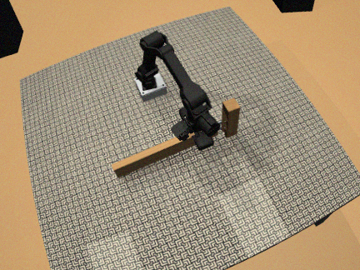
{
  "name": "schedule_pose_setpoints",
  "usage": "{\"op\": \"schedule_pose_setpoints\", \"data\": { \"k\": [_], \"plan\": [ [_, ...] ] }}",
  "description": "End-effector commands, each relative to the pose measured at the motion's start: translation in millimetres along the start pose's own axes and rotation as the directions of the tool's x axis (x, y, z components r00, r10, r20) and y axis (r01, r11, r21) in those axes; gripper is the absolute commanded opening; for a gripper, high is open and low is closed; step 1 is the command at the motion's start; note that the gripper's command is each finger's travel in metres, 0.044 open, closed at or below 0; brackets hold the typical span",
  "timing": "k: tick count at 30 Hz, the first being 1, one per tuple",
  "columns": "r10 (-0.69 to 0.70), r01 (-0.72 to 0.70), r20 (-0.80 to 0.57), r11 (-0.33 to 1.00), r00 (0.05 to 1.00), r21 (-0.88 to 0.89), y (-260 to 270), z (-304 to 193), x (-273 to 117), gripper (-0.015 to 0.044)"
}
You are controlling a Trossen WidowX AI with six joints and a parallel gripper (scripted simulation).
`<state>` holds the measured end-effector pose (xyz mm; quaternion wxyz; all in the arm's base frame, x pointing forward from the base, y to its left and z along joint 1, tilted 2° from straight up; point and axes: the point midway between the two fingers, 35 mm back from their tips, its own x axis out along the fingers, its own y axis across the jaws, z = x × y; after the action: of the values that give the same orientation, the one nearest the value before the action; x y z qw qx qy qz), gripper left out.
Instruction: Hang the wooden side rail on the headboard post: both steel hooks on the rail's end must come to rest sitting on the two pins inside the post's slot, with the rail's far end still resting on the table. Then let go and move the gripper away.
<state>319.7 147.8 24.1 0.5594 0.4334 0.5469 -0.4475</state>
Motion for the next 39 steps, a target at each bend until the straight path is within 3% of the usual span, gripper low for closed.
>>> {"op": "schedule_pose_setpoints", "data": {
  "k": [1,39],
  "plan": [
    [0.017,-0.017,0.0,1.0,1.0,-0.003,3.4,-0.6,-6.2,0.0],
    [0.017,-0.017,0.0,1.0,1.0,-0.003,3.3,-0.6,-12.6,0.0]
  ]
}}
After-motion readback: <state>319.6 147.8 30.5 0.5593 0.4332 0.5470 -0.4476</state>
